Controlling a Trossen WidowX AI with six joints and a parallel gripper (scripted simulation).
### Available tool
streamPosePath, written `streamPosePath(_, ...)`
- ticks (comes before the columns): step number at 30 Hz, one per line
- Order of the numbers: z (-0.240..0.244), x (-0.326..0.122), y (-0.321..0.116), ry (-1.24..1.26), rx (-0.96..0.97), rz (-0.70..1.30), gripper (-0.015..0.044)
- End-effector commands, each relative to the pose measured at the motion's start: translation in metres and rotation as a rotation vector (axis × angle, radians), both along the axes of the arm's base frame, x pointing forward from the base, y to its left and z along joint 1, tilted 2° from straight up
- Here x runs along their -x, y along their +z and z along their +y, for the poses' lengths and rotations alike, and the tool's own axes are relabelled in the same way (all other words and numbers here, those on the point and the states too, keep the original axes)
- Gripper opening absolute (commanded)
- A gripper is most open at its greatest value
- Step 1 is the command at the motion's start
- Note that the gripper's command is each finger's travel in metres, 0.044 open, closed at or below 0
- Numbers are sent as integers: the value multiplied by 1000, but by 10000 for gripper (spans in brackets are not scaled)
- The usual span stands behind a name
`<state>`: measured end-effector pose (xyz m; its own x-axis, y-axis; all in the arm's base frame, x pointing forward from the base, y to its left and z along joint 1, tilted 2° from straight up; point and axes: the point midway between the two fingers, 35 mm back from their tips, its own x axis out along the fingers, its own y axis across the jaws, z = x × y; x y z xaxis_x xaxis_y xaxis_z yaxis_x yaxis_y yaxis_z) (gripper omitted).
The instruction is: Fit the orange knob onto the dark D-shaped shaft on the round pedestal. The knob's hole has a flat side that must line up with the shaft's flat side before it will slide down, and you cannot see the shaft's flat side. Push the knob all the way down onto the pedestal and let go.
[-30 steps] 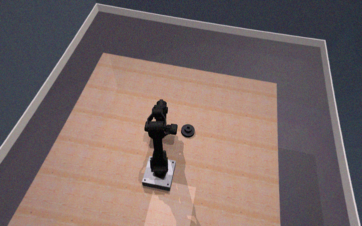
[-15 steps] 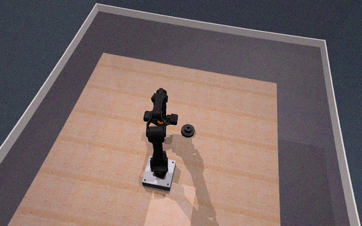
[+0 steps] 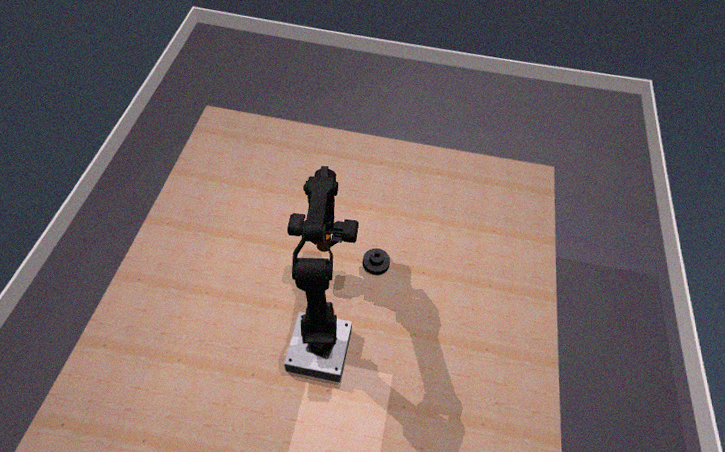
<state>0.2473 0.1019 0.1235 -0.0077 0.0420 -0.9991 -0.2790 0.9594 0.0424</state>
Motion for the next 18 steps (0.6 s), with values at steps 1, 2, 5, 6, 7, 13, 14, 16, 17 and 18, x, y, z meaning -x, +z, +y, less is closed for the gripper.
streamPosePath(1,-6,-9,0,1,1,-9,0)
streamPosePath(2,-8,-11,-1,1,1,-10,0)
streamPosePath(5,-14,-17,-3,1,2,-10,0)
streamPosePath(6,-16,-19,-4,1,2,-10,0)
streamPosePath(7,-18,-21,-5,1,2,-11,0)
streamPosePath(13,-30,-32,-11,1,4,-12,0)
streamPosePath(14,-33,-34,-12,1,4,-12,0)
streamPosePath(16,-37,-37,-13,1,5,-12,0)
streamPosePath(17,-39,-39,-14,1,5,-13,0)
streamPosePath(18,-42,-41,-15,1,5,-13,0)
